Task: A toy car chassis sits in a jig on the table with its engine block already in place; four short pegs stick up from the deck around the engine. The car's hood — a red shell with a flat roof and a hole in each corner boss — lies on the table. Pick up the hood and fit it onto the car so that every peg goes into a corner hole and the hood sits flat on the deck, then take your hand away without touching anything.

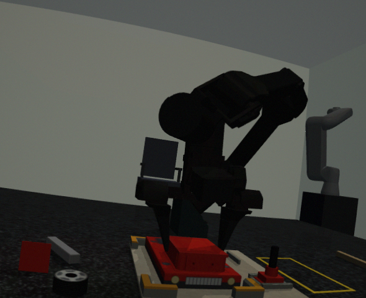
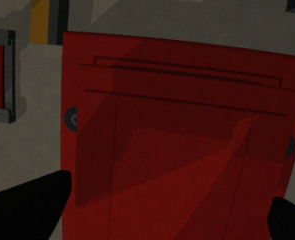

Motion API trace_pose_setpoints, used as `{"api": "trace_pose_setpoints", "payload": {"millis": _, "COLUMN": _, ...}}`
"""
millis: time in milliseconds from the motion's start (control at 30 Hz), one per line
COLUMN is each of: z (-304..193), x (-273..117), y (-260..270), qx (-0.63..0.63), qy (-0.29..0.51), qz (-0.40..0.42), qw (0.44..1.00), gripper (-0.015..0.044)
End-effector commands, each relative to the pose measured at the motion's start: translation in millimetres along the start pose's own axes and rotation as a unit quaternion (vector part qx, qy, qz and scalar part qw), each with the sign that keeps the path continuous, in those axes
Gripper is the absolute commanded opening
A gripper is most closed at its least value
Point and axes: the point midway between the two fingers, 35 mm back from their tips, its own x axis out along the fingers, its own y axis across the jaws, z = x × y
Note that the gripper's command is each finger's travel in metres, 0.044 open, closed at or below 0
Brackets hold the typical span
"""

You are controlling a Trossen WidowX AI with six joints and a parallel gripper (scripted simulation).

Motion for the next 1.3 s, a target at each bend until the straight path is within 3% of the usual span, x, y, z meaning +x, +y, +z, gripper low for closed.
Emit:
{"api": "trace_pose_setpoints", "payload": {"millis": 0, "z": 0.2, "x": -1.4, "y": -0.1, "qx": 0.000, "qy": 0.000, "qz": -0.001, "qw": 1.000, "gripper": 0.0440}}
{"api": "trace_pose_setpoints", "payload": {"millis": 333, "z": 4.0, "x": -70.2, "y": 2.2, "qx": 0.000, "qy": 0.018, "qz": -0.014, "qw": 1.000, "gripper": 0.0440}}
{"api": "trace_pose_setpoints", "payload": {"millis": 1267, "z": 3.9, "x": -71.9, "y": 2.4, "qx": 0.000, "qy": 0.019, "qz": -0.015, "qw": 1.000, "gripper": 0.0440}}
